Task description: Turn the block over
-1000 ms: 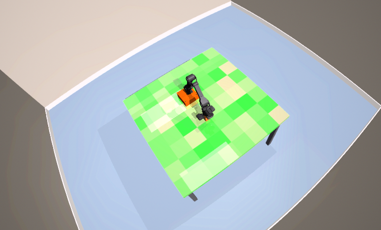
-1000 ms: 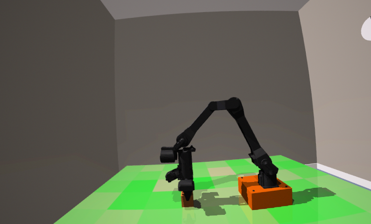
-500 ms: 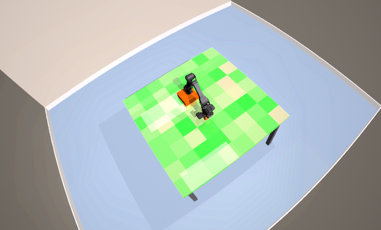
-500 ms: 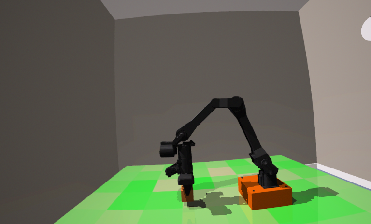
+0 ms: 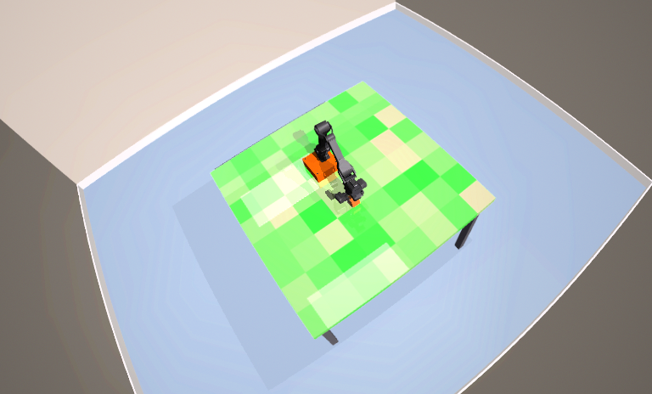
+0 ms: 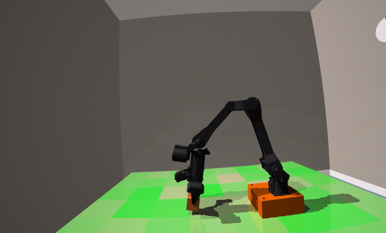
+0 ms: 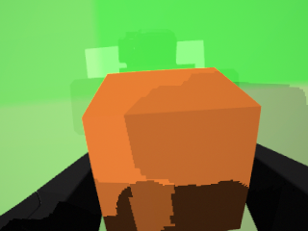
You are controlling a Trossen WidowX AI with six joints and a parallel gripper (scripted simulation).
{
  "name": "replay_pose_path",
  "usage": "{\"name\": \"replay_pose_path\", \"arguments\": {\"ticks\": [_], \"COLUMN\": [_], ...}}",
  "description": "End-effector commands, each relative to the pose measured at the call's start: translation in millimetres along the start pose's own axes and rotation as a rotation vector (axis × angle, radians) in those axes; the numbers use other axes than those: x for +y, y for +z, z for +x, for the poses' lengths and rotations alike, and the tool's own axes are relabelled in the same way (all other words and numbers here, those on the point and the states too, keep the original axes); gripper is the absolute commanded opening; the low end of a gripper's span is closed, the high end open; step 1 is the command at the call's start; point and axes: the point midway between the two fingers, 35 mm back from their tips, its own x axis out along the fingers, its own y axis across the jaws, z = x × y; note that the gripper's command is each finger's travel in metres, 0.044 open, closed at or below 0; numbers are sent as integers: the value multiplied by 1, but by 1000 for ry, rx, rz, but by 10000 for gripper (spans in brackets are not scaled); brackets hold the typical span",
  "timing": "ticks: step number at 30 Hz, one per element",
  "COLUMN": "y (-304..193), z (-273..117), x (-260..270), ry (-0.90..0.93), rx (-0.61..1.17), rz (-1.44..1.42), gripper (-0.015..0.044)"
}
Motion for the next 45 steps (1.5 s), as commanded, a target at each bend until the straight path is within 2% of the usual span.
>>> {"name": "replay_pose_path", "arguments": {"ticks": [1,18,24,45], "y": [2,-5,-5,2], "z": [-2,-4,-4,33], "x": [0,1,1,-1], "ry": [2,1,0,7], "rx": [-71,-343,-356,-642], "rz": [-1,-5,-6,8], "gripper": [0,0,0,0]}}
